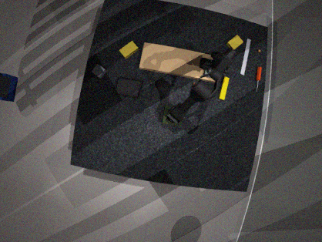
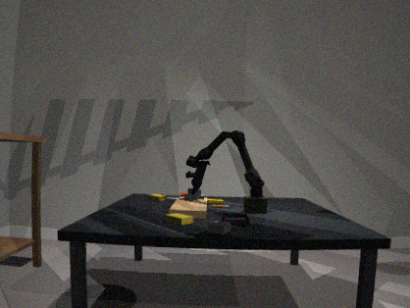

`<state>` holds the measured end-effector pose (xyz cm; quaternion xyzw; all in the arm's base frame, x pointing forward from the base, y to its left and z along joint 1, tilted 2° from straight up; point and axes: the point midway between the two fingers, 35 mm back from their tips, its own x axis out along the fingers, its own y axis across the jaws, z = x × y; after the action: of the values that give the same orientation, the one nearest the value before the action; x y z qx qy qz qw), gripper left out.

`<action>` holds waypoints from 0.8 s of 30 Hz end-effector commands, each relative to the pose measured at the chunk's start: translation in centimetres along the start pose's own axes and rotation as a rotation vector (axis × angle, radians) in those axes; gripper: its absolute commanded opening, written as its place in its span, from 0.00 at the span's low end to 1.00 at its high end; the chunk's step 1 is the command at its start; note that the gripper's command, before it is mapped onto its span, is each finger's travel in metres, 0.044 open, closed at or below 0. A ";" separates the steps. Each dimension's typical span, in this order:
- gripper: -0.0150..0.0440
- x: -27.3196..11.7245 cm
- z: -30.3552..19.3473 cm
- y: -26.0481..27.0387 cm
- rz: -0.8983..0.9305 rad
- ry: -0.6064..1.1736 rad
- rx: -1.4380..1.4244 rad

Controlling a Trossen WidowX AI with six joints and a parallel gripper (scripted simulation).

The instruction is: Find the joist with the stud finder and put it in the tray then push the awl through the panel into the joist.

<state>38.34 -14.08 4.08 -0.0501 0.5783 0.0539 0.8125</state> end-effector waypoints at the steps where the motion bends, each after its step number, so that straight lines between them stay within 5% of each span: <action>1: 0.25 0.1 0.1 0.8 0.002 -0.003 0.002; 24: 0.25 0.1 0.1 4.9 0.005 -0.003 0.003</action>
<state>37.89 -10.13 4.01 -0.0478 0.5767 0.0518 0.8139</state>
